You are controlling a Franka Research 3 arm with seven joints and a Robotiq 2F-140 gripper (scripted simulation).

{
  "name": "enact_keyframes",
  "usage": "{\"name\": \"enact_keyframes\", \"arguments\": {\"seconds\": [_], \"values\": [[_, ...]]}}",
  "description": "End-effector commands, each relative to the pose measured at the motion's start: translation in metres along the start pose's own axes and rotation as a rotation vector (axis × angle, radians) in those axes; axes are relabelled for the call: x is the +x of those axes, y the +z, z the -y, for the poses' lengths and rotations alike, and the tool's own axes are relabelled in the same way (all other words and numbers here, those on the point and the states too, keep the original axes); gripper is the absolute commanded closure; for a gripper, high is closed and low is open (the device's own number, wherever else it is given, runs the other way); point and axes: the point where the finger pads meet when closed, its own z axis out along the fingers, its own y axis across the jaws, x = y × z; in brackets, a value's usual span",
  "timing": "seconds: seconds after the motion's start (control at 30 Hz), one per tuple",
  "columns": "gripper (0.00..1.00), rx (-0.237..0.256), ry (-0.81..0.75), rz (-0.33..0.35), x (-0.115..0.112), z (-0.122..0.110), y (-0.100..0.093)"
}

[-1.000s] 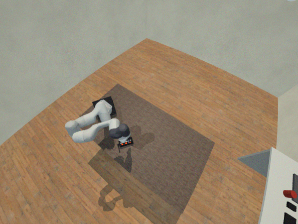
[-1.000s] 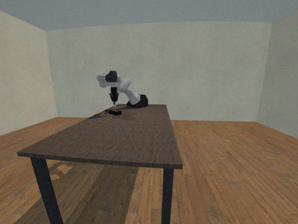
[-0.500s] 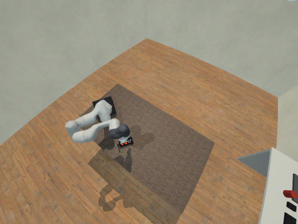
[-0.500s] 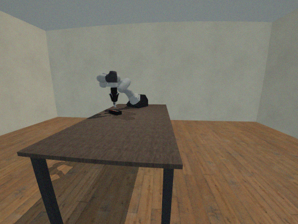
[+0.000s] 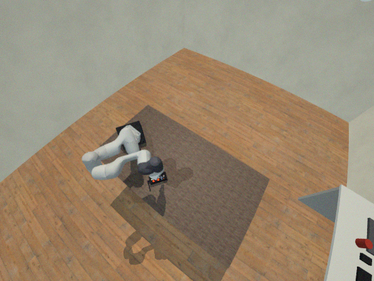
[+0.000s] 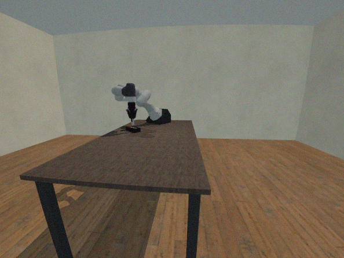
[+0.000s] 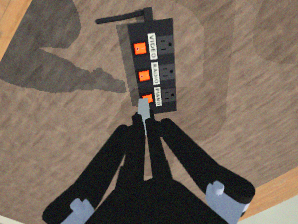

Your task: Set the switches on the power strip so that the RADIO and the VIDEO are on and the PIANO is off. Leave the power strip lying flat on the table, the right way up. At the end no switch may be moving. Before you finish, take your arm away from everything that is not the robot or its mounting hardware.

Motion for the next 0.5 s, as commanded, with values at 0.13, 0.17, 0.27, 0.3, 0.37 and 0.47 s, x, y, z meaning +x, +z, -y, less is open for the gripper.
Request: {"name": "enact_keyframes", "arguments": {"seconds": [0.13, 0.17, 0.27, 0.3, 0.37, 0.47], "values": [[1.00, 0.006, 0.005, 0.005, -0.002, 0.001, 0.010], [1.00, 0.006, 0.005, 0.005, -0.002, 0.001, 0.010], [1.00, 0.006, 0.005, 0.005, -0.002, 0.001, 0.013], [1.00, 0.006, 0.005, 0.005, -0.002, 0.001, 0.014], [1.00, 0.006, 0.005, 0.005, -0.002, 0.001, 0.016], [1.00, 0.006, 0.005, 0.005, -0.002, 0.001, 0.019]]}}
